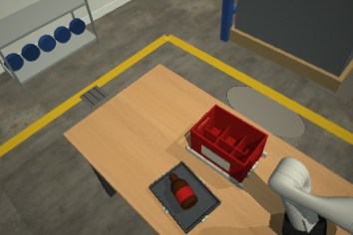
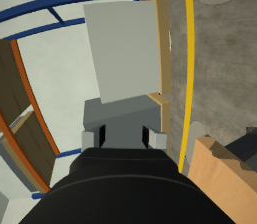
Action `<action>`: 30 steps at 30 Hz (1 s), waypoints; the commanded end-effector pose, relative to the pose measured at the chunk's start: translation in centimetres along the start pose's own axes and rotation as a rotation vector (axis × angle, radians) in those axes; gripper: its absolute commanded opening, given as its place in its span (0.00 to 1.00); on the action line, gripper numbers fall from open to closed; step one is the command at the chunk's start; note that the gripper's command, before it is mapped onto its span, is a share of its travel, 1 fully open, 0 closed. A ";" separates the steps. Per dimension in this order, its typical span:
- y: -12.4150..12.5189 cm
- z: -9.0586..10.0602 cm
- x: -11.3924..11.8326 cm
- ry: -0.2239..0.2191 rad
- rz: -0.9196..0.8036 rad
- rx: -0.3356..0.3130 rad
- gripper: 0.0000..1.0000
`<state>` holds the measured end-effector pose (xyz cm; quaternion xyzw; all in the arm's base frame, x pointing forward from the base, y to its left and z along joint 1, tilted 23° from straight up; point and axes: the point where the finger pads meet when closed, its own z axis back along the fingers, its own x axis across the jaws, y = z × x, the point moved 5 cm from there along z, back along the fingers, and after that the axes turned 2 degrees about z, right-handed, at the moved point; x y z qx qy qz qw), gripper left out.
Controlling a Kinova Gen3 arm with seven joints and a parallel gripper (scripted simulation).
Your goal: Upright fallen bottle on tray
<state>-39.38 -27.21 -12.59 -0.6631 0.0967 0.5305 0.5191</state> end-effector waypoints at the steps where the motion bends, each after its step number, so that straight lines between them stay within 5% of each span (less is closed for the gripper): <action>1: 0.0 0.0 -0.1 0.000 0.002 0.000 1.00; 20: 0.0 0.1 -0.1 -0.003 0.004 0.002 1.00; 30: -0.4 3.2 0.4 -0.084 0.042 0.046 1.00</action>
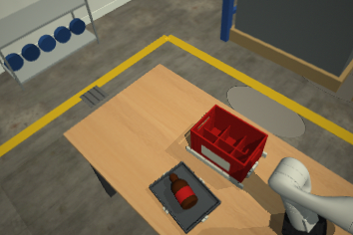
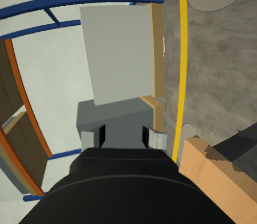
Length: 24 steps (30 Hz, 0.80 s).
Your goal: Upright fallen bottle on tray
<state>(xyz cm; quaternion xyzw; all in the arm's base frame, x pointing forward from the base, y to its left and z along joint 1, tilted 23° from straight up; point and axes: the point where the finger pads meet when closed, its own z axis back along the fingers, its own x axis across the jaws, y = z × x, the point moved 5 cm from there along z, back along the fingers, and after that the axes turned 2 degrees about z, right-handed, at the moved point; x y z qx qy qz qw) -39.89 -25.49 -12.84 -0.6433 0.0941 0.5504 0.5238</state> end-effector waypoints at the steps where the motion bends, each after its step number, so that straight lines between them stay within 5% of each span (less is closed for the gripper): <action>1: -0.2 2.3 -0.1 -0.049 0.033 0.035 1.00; 6: -0.6 4.9 0.2 -0.112 0.059 0.069 1.00; 18: -5.8 20.3 2.0 -0.445 0.161 0.237 1.00; 21: -6.2 20.9 2.0 -0.459 0.164 0.244 1.00; 23: -8.5 25.1 2.4 -0.546 0.178 0.282 1.00; 24: -8.7 25.4 2.4 -0.551 0.178 0.285 1.00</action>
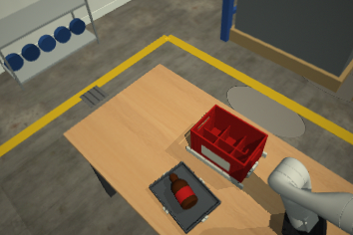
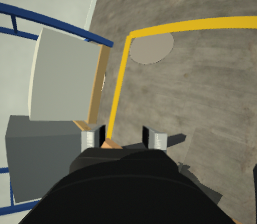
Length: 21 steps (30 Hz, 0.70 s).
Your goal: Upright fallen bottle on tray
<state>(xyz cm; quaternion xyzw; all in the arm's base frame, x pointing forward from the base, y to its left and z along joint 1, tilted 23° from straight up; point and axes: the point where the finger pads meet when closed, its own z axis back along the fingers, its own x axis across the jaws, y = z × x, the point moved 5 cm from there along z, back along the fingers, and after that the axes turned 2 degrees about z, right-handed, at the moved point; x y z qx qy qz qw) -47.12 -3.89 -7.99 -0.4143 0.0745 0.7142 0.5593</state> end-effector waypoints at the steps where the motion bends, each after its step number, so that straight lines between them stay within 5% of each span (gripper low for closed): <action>1: -1.5 5.4 1.7 -0.092 0.024 0.063 1.00; 12: -9.4 17.7 7.1 -0.346 0.036 0.143 1.00; 15: -9.8 18.1 7.3 -0.355 0.036 0.145 1.00; 16: -12.1 20.6 8.2 -0.407 0.031 0.157 1.00; 21: -17.0 25.2 9.8 -0.504 0.016 0.174 1.00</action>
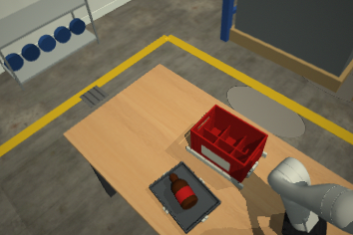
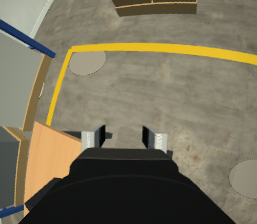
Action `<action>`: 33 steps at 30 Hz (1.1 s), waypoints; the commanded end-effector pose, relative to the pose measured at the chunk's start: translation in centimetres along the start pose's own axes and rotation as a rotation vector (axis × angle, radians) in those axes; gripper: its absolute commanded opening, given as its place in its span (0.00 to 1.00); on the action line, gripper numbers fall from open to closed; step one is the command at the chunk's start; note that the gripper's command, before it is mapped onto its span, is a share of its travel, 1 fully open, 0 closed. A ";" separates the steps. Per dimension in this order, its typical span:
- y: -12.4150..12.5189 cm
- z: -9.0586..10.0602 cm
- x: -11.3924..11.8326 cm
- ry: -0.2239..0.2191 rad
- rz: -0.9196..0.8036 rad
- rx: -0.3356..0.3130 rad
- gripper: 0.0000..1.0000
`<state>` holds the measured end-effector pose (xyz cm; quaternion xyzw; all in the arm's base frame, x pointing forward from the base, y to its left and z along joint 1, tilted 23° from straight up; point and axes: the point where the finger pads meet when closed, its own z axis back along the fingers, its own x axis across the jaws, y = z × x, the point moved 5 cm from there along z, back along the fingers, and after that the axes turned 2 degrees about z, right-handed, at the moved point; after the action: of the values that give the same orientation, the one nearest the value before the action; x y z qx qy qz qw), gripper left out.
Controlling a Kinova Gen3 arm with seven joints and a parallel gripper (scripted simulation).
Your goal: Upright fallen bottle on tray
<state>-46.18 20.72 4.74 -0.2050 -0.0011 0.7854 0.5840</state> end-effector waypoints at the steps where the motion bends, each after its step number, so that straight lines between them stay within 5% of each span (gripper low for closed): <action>1: -2.5 3.5 1.9 -0.058 -0.002 0.037 1.00; 8: -10.8 9.6 6.2 -0.199 -0.033 0.043 1.00; 11: -11.0 9.7 6.3 -0.202 -0.034 0.043 1.00; 12: -14.2 11.7 7.4 -0.246 -0.064 0.042 1.00; 17: -20.4 14.8 8.7 -0.319 -0.076 0.032 1.00; 25: -31.4 18.9 9.4 -0.419 -0.136 0.007 1.00; 28: -32.2 19.1 9.3 -0.425 -0.137 0.004 1.00; 29: -35.9 20.0 9.1 -0.451 -0.172 -0.003 1.00; 33: -39.8 20.8 8.5 -0.474 -0.194 -0.014 1.00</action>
<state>-20.96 45.39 28.74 -0.0321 -0.1602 0.7572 0.6324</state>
